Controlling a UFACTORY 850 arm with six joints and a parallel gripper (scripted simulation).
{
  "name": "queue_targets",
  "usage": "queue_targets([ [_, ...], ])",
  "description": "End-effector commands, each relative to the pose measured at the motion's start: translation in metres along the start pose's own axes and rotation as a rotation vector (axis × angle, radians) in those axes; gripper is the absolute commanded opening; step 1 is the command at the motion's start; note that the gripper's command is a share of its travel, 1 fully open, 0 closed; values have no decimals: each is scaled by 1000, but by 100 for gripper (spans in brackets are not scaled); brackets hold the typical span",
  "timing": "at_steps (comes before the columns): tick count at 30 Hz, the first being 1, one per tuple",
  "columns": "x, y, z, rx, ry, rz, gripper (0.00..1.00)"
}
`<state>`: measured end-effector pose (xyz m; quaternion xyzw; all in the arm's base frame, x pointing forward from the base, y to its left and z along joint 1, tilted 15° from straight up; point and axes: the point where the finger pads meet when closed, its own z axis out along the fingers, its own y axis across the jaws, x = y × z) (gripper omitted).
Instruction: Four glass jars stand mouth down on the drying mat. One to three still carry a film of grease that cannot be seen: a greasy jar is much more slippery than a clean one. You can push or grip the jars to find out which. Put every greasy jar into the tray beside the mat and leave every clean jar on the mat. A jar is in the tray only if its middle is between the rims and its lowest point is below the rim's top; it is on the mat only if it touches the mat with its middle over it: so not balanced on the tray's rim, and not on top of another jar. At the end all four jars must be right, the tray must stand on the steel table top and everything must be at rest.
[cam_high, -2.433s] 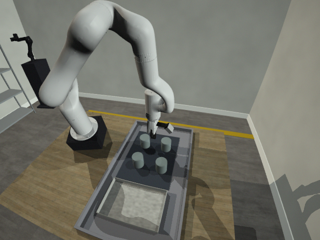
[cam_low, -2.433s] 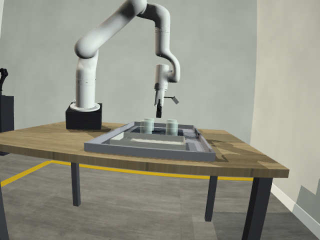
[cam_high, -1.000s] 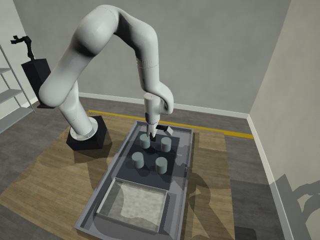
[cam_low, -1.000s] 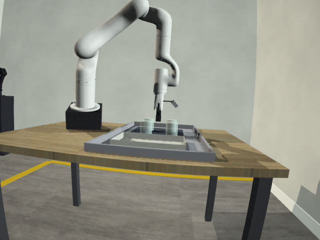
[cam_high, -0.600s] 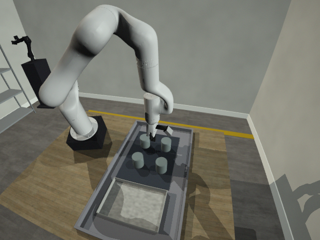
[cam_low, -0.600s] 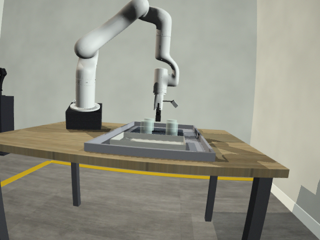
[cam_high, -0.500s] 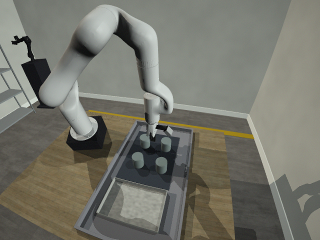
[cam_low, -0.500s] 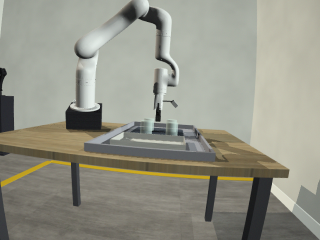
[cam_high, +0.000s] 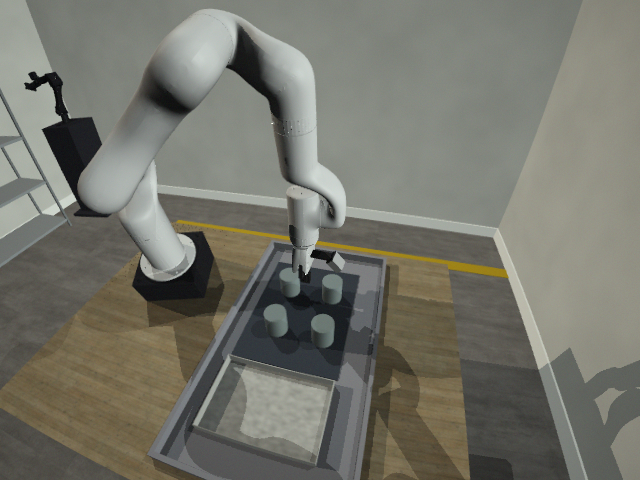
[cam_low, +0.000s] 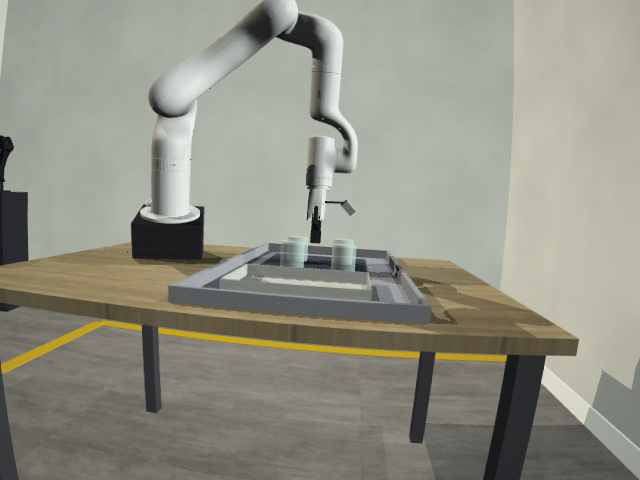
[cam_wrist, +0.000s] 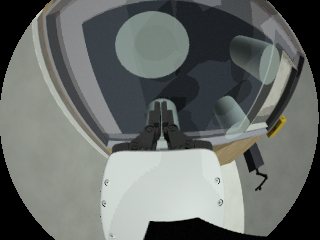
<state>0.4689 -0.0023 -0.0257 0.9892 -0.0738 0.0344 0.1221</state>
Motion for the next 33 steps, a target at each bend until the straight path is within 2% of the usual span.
queue_targets([
  [1, 0, 0, -1, 0, 2, 0, 0],
  [33, -4, 0, -1, 0, 2, 0, 0],
])
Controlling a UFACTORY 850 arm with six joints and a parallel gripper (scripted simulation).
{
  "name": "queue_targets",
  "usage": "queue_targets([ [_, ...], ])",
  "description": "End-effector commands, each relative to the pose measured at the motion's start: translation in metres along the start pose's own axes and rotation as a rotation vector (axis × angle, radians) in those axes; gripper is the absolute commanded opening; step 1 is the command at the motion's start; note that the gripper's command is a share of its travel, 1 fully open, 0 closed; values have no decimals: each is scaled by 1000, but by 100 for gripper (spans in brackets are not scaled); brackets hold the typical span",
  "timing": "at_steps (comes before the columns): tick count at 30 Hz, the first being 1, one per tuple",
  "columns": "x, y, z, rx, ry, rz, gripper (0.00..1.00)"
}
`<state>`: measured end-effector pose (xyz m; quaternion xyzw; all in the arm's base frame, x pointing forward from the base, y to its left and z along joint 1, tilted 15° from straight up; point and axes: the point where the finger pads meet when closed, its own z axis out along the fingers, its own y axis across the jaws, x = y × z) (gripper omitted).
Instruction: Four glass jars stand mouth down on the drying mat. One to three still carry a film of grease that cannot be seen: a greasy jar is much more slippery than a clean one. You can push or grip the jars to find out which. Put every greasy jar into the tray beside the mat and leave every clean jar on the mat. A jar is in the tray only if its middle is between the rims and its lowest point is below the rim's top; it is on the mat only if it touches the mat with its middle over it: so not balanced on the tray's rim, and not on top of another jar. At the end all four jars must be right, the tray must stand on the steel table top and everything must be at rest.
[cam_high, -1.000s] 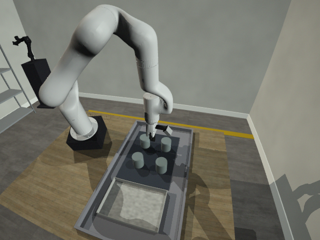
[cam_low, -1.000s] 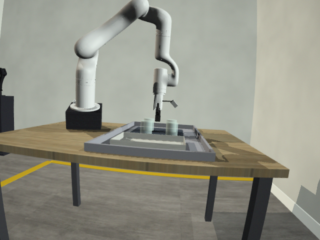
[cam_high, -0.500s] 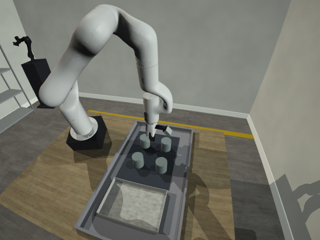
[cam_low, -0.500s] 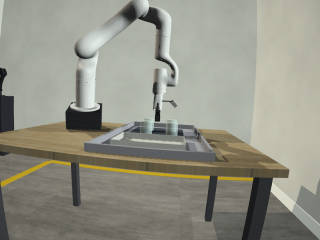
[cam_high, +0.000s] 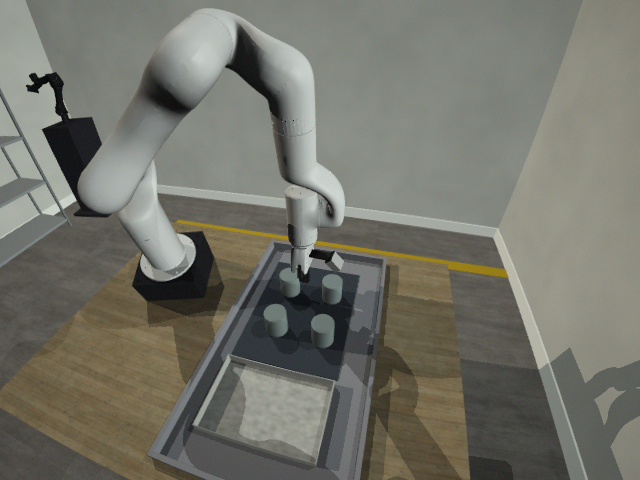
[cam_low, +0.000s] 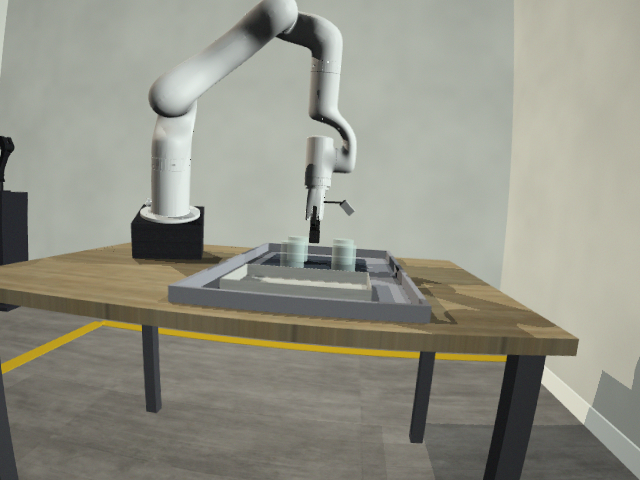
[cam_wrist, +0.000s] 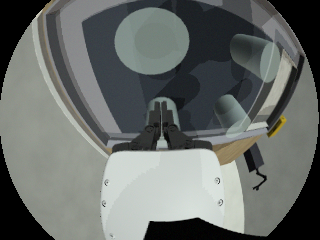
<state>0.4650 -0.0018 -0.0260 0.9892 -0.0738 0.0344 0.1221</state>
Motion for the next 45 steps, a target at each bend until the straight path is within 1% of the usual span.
queue_targets([
  [1, 0, 0, -1, 0, 2, 0, 0],
  [45, -5, 0, -2, 0, 2, 0, 0],
])
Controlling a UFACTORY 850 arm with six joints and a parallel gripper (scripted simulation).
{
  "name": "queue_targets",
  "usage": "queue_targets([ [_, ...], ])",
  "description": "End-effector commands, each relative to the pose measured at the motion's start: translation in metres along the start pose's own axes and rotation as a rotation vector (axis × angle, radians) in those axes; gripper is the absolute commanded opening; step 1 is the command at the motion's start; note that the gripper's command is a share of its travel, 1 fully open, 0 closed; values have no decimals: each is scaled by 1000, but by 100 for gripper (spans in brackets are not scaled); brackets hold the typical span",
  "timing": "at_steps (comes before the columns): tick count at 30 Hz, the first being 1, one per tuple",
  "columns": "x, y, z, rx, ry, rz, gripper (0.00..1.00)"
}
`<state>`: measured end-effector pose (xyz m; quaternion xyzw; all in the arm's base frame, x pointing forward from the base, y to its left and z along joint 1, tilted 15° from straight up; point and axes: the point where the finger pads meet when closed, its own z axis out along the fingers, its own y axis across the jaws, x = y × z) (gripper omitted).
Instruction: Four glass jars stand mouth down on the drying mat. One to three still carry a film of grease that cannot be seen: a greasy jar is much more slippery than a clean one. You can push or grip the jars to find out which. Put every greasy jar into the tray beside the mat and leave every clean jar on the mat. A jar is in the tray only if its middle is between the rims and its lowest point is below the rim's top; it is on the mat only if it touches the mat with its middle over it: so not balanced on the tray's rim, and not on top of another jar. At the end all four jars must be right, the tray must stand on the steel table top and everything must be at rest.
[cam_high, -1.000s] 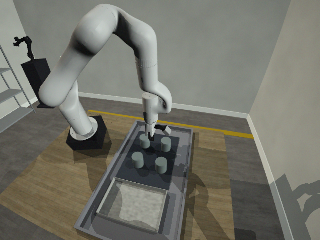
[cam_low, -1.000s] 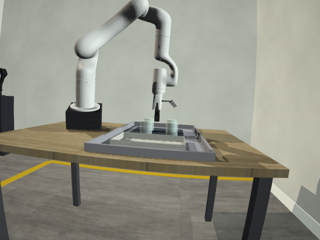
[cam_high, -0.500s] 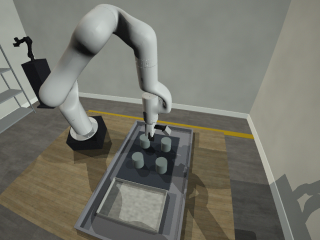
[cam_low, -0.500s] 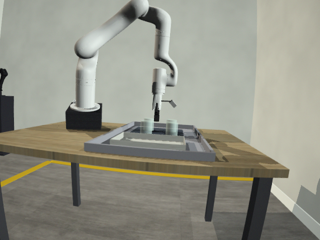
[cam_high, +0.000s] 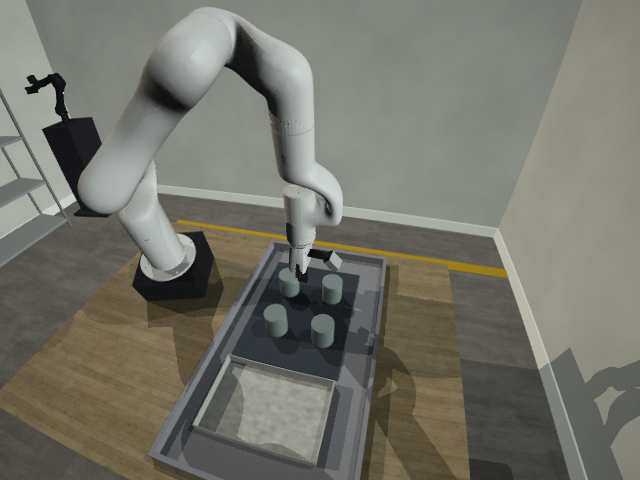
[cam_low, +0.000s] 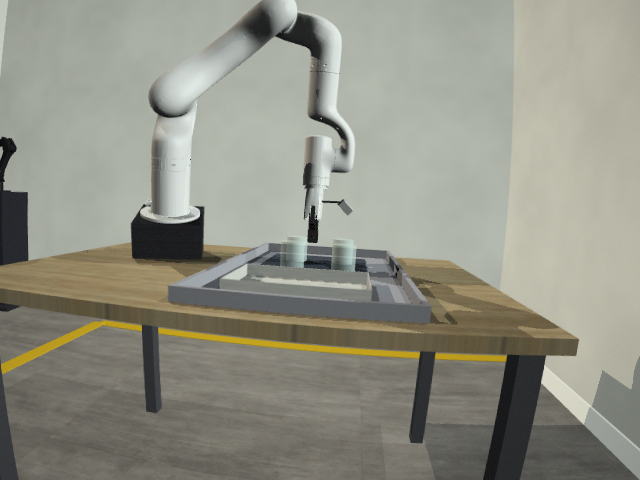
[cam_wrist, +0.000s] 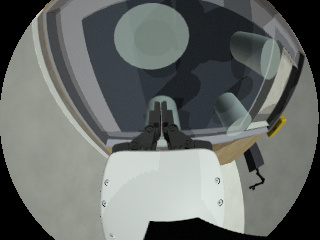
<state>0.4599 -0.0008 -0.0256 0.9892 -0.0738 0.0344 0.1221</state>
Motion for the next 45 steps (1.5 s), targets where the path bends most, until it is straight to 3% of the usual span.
queue_targets([
  [1, 0, 0, -1, 0, 2, 0, 0],
  [45, -5, 0, -5, 0, 2, 0, 0],
])
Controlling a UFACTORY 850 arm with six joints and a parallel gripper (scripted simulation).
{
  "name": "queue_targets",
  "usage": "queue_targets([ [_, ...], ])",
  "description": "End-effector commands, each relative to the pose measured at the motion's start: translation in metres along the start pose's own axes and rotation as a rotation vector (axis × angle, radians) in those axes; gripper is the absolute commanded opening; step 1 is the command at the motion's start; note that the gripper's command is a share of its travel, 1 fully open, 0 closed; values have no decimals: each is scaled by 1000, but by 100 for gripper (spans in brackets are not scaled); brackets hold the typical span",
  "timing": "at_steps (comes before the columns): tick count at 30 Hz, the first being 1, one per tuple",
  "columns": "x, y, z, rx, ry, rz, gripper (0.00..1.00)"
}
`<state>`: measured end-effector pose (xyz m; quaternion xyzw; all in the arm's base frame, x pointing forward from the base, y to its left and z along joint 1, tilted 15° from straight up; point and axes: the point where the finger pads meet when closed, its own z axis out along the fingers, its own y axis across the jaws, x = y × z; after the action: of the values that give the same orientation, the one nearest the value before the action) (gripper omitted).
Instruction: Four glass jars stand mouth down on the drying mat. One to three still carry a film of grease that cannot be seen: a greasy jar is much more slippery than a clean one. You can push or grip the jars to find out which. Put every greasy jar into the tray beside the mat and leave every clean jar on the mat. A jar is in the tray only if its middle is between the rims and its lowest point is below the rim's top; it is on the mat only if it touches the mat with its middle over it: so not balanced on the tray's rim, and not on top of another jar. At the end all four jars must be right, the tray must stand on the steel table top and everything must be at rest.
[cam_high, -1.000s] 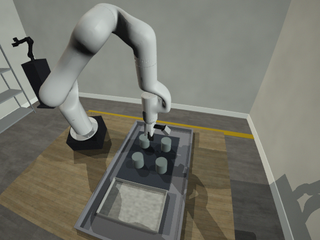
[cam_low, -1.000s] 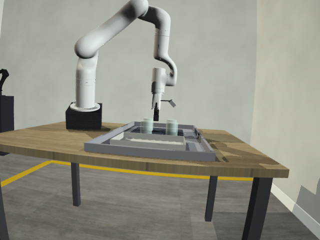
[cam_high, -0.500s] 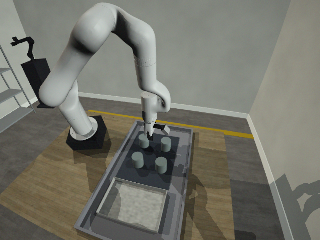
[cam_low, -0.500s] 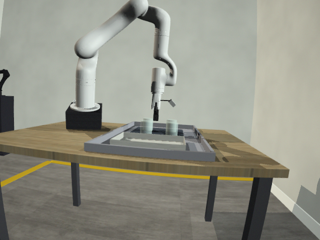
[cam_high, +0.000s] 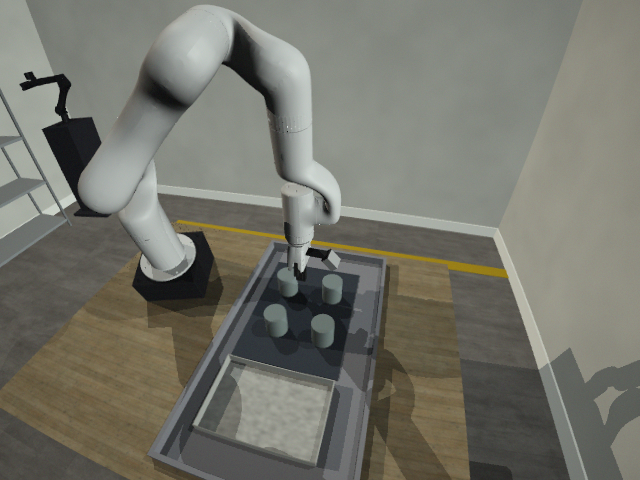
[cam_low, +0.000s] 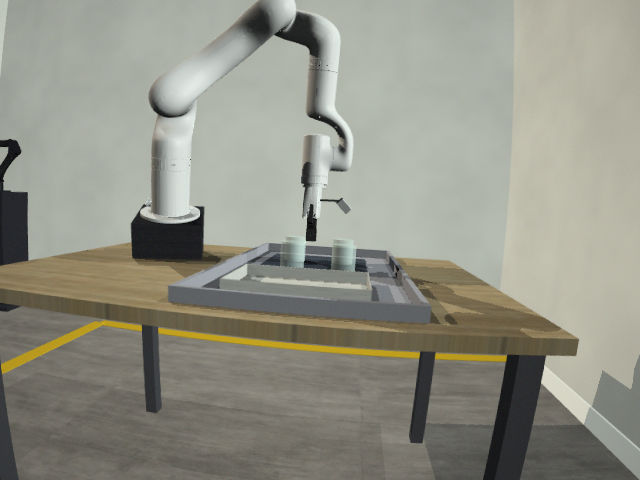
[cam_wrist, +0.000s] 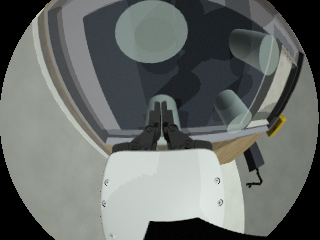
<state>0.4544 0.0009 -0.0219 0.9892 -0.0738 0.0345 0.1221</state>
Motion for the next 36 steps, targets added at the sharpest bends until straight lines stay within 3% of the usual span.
queue_targets([
  [1, 0, 0, -1, 0, 2, 0, 0],
  [25, -3, 0, -3, 0, 2, 0, 0],
  [36, 19, 0, 4, 0, 2, 0, 0],
])
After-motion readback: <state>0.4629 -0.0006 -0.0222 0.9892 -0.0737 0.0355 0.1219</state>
